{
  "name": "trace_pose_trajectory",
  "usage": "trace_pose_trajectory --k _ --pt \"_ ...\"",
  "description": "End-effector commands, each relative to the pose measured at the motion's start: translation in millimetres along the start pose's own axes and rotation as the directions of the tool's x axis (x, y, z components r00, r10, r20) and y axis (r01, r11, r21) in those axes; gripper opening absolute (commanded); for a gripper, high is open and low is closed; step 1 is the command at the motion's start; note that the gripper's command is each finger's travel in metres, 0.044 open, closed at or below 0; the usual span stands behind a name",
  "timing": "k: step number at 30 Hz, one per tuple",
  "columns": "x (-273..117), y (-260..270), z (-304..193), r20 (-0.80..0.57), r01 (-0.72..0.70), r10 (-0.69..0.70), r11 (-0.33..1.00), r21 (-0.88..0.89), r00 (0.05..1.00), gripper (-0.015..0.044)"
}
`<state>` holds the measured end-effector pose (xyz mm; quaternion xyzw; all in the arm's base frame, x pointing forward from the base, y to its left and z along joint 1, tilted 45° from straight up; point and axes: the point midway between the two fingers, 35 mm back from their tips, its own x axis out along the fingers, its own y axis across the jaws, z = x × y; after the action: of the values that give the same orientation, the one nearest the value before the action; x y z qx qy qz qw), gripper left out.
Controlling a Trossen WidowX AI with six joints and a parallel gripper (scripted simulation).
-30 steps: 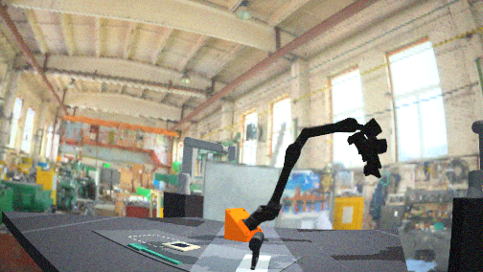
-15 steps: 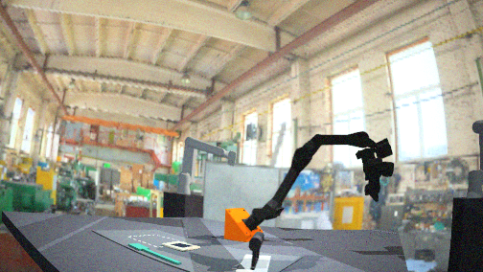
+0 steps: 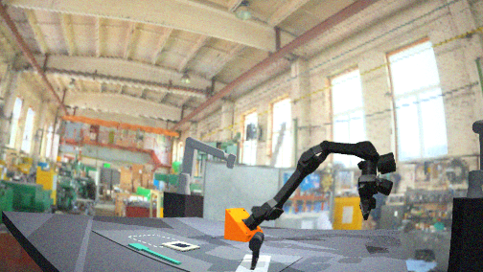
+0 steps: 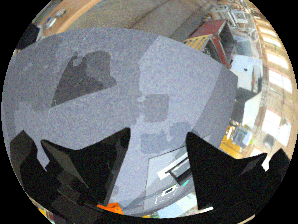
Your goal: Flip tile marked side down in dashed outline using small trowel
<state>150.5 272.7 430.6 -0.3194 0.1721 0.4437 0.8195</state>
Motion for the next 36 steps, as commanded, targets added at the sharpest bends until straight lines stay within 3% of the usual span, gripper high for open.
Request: trace_pose_trajectory --k 1,19,36 --pt "28 -7 -14 -0.080 -0.037 0.039 0.999 0.024 0.996 0.0270" --pt "110 -72 -96 -0.309 -0.119 0.227 0.936 0.332 0.924 0.0270" --pt "139 -140 -189 -0.299 -0.098 0.406 0.717 0.690 0.864 0.0270"
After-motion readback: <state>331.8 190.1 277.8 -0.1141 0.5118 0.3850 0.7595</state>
